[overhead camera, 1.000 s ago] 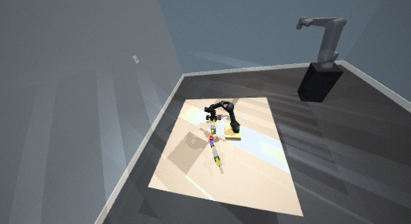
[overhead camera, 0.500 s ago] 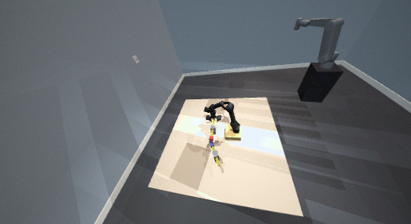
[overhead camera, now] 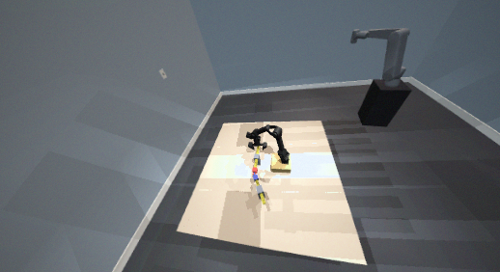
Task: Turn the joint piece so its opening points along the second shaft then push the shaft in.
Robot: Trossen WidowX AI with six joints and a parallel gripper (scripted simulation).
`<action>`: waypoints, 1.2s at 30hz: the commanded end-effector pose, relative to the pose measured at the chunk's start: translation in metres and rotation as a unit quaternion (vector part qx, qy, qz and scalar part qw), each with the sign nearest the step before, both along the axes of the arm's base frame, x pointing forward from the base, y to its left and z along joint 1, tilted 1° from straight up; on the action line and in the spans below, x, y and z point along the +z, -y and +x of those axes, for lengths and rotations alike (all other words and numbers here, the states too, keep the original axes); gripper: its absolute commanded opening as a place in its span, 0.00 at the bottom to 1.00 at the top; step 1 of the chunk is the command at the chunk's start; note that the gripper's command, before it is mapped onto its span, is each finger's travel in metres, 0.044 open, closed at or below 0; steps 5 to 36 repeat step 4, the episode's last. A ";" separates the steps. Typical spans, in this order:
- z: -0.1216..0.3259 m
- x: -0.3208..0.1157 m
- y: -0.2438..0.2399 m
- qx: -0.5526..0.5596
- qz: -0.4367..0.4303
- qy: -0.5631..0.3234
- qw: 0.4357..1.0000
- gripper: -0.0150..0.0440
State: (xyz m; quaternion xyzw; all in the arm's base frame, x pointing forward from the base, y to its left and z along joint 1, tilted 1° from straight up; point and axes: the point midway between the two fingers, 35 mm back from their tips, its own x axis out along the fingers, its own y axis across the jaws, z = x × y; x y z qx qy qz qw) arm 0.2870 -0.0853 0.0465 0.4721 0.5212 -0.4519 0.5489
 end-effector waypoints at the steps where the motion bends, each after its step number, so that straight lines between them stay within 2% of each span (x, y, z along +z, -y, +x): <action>1: 0.000 0.019 0.000 0.001 0.002 0.001 1.000 1.00; 3: -0.001 0.028 0.000 0.002 0.003 0.001 1.000 1.00; 36: -0.001 0.028 0.000 0.002 0.003 0.001 1.000 1.00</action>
